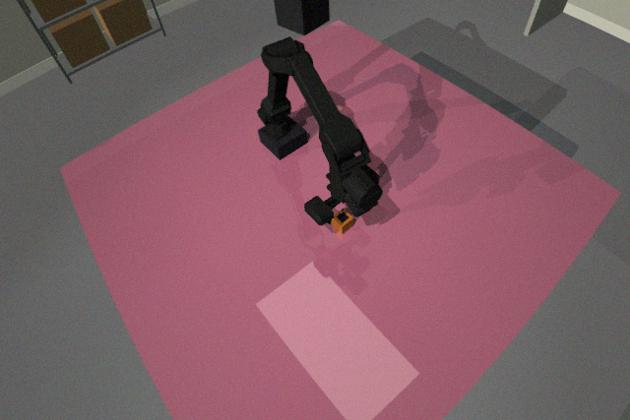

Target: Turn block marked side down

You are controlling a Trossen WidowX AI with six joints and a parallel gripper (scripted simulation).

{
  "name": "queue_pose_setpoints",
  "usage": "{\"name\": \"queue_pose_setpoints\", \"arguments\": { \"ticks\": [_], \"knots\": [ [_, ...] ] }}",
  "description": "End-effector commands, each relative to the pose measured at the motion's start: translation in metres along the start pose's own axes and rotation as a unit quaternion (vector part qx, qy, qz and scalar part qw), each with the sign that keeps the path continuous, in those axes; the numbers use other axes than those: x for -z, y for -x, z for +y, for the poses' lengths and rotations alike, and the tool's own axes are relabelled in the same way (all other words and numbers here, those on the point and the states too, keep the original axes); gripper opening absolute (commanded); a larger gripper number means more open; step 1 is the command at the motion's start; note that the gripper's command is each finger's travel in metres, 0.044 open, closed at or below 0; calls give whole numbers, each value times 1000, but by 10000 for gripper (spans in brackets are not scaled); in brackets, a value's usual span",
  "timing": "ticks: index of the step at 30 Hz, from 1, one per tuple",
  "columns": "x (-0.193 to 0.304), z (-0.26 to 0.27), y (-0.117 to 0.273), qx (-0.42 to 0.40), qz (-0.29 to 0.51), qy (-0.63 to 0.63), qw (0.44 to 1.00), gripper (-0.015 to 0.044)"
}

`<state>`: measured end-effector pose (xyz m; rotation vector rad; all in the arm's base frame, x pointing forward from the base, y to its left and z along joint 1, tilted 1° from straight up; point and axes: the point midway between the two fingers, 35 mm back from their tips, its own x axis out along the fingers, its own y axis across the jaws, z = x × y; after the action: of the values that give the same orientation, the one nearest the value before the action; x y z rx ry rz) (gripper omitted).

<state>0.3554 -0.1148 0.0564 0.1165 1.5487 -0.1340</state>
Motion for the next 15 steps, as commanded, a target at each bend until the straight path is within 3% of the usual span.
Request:
{"name": "queue_pose_setpoints", "arguments": {
  "ticks": [1,15],
  "knots": [
    [2,2,-14,-2,1,-1,1000,440],
    [2,2,-29,-2,1,-1,1000,440]
  ]
}}
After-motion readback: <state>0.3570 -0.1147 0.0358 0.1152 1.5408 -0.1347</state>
